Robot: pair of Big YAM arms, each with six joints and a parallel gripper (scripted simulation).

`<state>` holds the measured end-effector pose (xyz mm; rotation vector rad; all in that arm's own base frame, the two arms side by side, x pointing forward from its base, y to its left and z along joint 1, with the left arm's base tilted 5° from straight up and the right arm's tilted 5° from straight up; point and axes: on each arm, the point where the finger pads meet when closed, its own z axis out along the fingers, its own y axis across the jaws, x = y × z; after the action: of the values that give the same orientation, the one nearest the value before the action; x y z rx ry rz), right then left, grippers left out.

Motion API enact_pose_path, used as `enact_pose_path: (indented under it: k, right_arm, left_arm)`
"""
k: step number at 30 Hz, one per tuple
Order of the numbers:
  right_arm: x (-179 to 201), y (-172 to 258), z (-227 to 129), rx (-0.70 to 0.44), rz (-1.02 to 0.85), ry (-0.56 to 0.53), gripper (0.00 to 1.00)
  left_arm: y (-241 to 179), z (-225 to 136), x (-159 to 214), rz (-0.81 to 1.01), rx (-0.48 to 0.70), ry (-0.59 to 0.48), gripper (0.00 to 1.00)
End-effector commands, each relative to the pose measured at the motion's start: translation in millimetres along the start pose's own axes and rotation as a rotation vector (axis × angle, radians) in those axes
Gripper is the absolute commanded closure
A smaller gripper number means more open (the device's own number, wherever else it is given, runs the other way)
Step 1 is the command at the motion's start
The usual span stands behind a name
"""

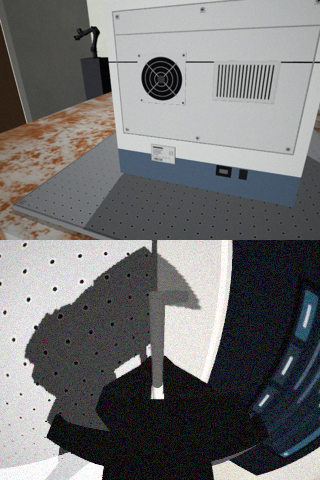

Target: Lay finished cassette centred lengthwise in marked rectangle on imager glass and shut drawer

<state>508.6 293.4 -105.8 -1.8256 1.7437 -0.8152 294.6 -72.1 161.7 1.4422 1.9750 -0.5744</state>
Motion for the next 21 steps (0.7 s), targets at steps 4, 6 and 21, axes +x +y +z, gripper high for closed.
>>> enact_pose_path:
  k: [4,6,21]
  right_arm:
    - [-7.0,-14.1,-4.1,0.029,0.018,-0.011,0.65]
    - [-7.0,-14.1,-4.1,0.029,0.018,-0.011,0.65]
    - [-1.8,0.2,-62.9,0.009,0.008,-0.009,0.35]
  left_arm:
    - [8.8,-6.8,-12.8,0.044,-0.018,-0.018,0.0]
    - [8.8,-6.8,-12.8,0.044,-0.018,-0.018,0.0]
    - [31.5,-9.5,-24.3,0.038,-0.063,-0.028,0.0]
